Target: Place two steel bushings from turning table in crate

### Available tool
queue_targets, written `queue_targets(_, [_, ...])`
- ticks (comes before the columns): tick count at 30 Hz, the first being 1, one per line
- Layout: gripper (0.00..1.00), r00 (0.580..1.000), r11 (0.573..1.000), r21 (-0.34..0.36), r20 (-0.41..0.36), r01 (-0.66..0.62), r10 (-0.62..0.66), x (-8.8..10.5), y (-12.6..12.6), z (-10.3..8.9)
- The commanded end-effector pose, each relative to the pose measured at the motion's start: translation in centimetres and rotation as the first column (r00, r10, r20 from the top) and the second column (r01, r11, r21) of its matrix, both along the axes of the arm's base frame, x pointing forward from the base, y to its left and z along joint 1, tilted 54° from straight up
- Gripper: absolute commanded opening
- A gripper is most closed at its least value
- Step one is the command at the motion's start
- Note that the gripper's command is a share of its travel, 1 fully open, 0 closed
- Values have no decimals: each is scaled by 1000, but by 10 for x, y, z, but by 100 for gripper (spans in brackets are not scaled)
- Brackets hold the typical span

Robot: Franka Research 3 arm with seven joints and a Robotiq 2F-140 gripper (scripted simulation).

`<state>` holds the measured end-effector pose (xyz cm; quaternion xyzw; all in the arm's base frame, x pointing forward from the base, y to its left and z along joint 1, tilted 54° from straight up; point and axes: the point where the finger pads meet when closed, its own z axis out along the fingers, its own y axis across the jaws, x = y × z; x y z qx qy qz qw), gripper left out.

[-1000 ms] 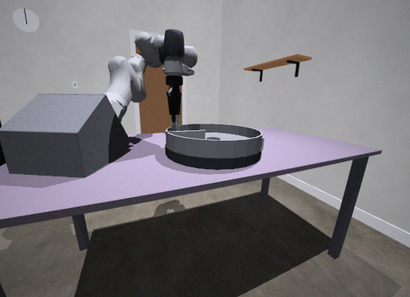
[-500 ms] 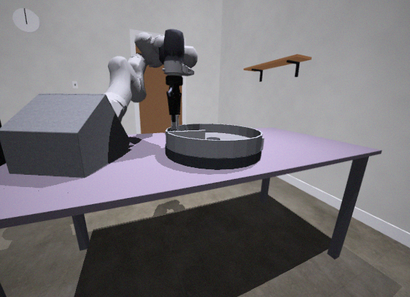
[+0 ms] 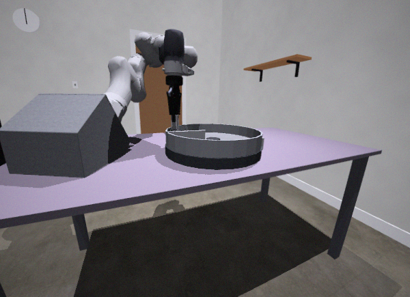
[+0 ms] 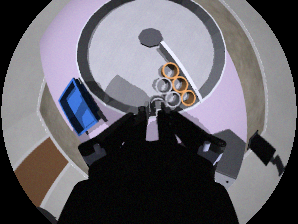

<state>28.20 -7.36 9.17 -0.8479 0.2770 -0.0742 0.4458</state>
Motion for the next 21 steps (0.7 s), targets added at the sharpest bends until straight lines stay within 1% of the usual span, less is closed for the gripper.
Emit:
queue_targets(1, [10, 1000, 1000, -1, 2, -1, 1, 0, 1, -1])
queue_targets(9, [10, 1000, 1000, -1, 2, -1, 1, 0, 1, -2])
queue_targets(21, [10, 1000, 1000, -1, 2, -1, 1, 6, 12, -11])
